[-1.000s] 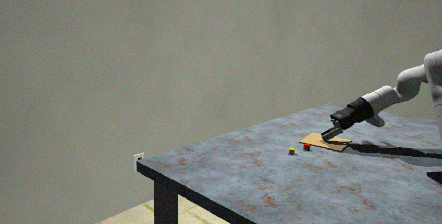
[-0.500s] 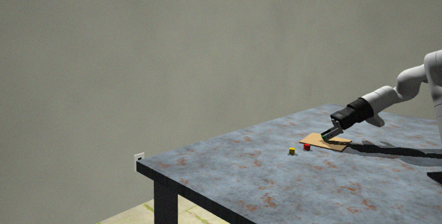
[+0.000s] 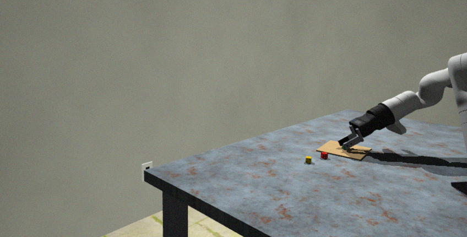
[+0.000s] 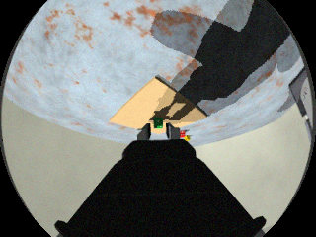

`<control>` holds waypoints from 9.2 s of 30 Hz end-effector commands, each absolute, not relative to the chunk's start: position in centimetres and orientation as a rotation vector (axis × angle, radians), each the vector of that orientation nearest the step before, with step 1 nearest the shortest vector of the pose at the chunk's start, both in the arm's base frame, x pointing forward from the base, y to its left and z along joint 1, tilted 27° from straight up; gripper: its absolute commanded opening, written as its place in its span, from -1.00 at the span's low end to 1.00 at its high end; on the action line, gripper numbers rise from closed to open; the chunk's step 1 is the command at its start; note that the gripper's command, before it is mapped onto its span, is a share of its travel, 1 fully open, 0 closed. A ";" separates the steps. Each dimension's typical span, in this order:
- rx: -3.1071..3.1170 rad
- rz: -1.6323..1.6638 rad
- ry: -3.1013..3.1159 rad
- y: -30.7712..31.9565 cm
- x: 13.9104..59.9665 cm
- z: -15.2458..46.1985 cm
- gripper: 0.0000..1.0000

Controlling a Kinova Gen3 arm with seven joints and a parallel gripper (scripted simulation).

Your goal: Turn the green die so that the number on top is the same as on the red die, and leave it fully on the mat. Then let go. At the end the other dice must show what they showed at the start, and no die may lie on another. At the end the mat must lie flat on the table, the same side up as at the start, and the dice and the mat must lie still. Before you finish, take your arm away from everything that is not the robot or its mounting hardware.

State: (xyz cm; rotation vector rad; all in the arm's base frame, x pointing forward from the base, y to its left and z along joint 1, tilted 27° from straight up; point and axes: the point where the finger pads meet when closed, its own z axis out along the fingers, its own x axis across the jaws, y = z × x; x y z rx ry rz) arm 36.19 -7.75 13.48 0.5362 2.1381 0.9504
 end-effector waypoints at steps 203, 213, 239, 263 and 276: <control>1.018 -0.311 2.516 -1.4 32.5 27.5 1.00; 1.018 -0.311 2.516 -0.9 32.0 28.9 1.00; 1.018 -0.311 2.516 -0.9 32.0 28.9 1.00; 1.018 -0.311 2.516 -0.9 32.0 28.9 1.00; 1.018 -0.311 2.516 -0.9 32.0 28.9 1.00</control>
